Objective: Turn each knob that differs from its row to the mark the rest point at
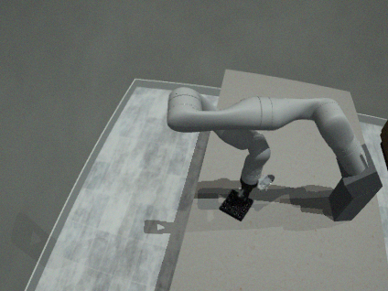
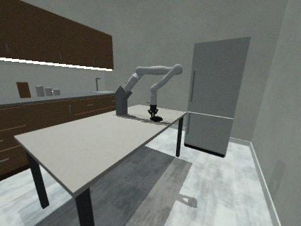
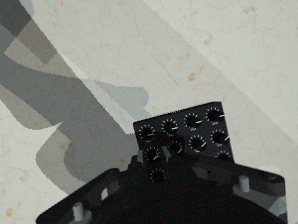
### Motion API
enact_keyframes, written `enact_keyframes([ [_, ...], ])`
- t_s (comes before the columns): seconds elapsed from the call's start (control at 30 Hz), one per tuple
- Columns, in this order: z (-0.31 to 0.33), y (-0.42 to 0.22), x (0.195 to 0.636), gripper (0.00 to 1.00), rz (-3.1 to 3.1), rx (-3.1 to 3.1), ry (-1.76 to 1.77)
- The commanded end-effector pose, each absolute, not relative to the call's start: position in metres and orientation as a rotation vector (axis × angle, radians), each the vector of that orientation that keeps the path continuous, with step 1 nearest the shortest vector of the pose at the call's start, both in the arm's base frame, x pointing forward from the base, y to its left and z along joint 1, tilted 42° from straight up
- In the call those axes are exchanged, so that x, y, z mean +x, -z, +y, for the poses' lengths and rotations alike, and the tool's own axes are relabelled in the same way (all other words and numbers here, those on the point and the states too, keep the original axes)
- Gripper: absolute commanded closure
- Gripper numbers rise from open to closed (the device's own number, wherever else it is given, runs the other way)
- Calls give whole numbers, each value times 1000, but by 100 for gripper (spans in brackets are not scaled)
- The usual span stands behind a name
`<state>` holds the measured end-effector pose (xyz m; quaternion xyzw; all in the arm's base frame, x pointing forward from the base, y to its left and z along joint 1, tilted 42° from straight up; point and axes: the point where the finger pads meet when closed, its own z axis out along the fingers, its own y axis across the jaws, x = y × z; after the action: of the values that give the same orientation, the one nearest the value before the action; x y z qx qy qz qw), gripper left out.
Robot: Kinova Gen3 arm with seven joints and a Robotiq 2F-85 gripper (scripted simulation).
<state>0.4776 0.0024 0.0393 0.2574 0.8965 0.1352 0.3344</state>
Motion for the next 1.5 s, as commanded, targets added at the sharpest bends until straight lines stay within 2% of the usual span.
enact_keyframes([
  [0.0,2,-40,477,81,2339,672,-353],
  [0.63,0,-67,453,81,2339,672,-353],
  [1.47,0,-69,454,81,2354,600,-329],
])
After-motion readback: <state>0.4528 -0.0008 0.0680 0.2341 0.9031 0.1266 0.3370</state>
